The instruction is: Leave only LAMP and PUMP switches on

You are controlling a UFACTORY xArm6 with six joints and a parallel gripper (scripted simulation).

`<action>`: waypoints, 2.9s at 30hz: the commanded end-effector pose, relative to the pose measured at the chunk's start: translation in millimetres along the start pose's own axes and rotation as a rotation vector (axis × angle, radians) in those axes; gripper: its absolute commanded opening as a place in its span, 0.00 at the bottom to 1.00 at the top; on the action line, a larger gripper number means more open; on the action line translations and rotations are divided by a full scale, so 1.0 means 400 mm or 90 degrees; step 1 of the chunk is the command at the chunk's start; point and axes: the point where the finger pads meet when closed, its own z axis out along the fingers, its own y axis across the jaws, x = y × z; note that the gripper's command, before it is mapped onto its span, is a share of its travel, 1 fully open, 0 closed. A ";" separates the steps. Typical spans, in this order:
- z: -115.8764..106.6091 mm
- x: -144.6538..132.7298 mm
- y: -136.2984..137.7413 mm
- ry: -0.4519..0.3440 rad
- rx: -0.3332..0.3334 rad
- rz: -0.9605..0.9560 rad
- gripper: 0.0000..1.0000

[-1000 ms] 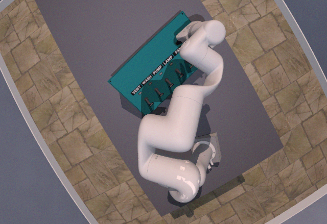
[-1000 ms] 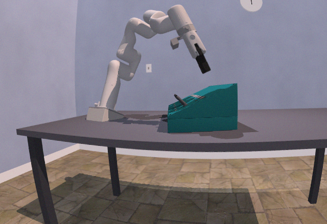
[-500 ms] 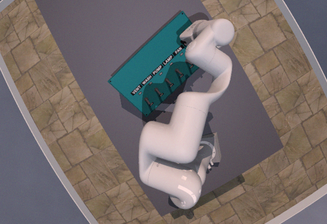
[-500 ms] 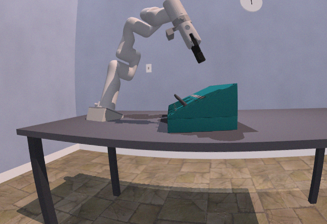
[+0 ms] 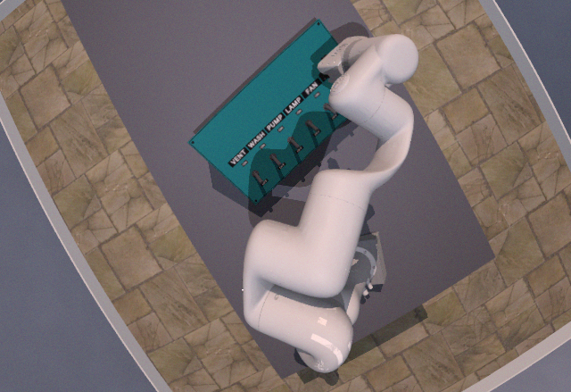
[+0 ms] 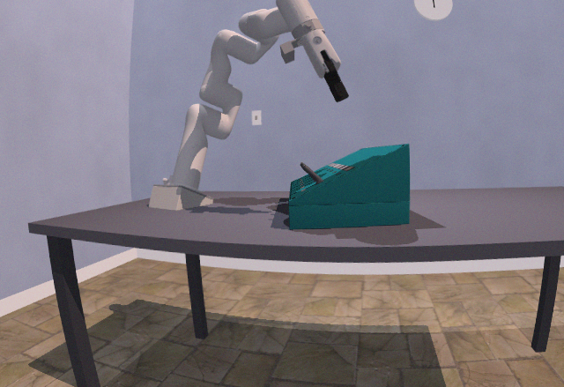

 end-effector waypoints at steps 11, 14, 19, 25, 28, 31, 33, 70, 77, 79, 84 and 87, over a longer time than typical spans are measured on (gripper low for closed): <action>-0.031 0.238 0.135 -0.002 0.002 -0.002 0.00; -0.028 0.285 0.163 -0.002 0.002 -0.002 0.00; -0.019 0.371 0.215 -0.002 0.002 -0.002 0.00; -0.008 0.432 0.251 -0.002 0.002 -0.001 0.00; -0.001 0.465 0.272 -0.002 0.003 -0.001 0.00; -0.001 0.466 0.272 -0.002 0.003 -0.001 0.00; -0.001 0.466 0.272 -0.002 0.003 -0.001 0.00; 0.004 0.466 0.272 -0.002 0.003 -0.001 0.00; 0.017 0.466 0.272 -0.002 0.003 -0.001 0.00; 0.026 0.466 0.272 -0.002 0.003 -0.001 0.00; 0.057 0.466 0.272 -0.002 0.003 -0.001 0.00; 0.081 0.466 0.272 -0.002 0.003 -0.001 0.00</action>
